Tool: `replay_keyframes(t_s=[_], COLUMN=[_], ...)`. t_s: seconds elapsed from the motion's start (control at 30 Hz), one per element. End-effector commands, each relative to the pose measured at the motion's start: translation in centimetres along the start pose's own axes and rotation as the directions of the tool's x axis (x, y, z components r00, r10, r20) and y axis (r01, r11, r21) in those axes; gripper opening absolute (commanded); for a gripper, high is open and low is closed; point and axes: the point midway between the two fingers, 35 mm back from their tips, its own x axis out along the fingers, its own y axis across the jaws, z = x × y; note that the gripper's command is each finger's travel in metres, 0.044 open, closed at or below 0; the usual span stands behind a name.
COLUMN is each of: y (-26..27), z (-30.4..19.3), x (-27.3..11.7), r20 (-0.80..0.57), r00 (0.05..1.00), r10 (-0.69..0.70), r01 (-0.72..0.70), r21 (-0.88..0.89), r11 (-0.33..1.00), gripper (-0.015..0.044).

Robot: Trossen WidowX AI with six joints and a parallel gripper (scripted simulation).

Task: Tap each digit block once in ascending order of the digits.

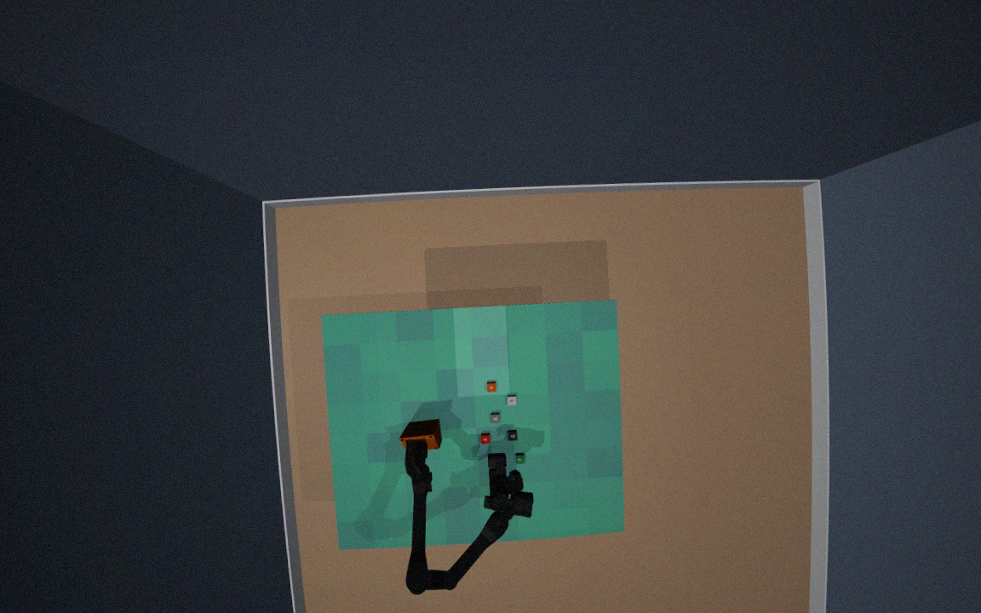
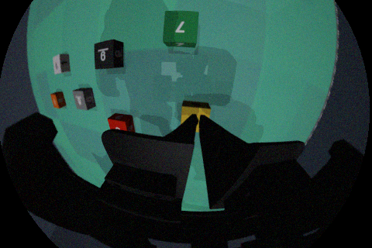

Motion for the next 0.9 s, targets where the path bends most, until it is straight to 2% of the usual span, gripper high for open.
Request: replay_keyframes(t_s=[0.0, 0.33, 0.47, 0.6, 0.77, 0.87], y=[0.1, 0.1, 0.1, 0.1, 0.2, 0.1], z=[-0.2, -0.3, -0.2, -0.2, 0.0, -0.1], x=[0.8, 1.5, -1.3, -1.8, -8.5, -9.6], r20=[-0.008, -0.008, -0.007, -0.008, -0.009, -0.009], r00=[1.000, 1.000, 1.000, 1.000, 1.000, 1.000], r10=[0.006, 0.005, 0.006, 0.007, 0.013, 0.011], r01=[-0.006, -0.005, -0.006, -0.007, -0.013, -0.011], r21=[-0.005, -0.005, -0.005, -0.005, -0.006, -0.006], r11=[1.000, 1.000, 1.000, 1.000, 1.000, 1.000], gripper=[0.0020, 0.0020, 0.0020, 0.0020, 0.0020, 0.0020])
